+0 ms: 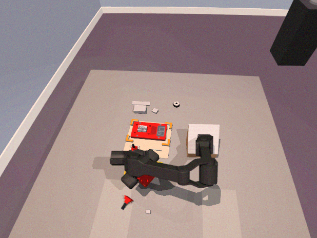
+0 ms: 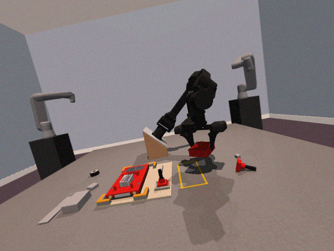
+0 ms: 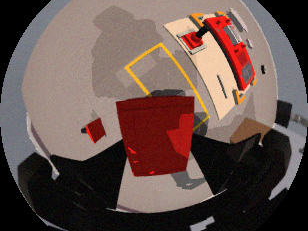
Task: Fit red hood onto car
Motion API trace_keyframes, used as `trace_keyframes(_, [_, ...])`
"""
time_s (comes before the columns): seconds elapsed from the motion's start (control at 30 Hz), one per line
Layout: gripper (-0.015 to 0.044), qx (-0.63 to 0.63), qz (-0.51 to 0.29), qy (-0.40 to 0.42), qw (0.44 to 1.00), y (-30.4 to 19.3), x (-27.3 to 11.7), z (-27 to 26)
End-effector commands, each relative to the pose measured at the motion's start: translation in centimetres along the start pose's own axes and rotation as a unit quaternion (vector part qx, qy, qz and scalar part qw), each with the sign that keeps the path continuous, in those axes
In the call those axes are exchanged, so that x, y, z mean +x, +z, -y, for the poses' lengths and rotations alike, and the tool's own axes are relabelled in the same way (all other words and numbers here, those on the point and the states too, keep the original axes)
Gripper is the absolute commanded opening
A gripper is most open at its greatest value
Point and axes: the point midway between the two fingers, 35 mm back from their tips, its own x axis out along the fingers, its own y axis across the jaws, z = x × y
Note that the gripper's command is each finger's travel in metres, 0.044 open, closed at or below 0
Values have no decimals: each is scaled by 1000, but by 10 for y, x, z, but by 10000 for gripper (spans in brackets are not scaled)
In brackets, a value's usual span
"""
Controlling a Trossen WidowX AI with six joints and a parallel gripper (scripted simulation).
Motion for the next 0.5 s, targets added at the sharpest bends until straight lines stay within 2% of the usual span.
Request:
trace_keyframes(0.0, [0, -2, 3, 4, 1000, 0, -19, -2])
trace_keyframes(0.2, [0, -2, 3, 4, 1000, 0, -33, -1])
trace_keyframes(0.47, [0, -13, 4, 0, 1000, 10, -28, 4])
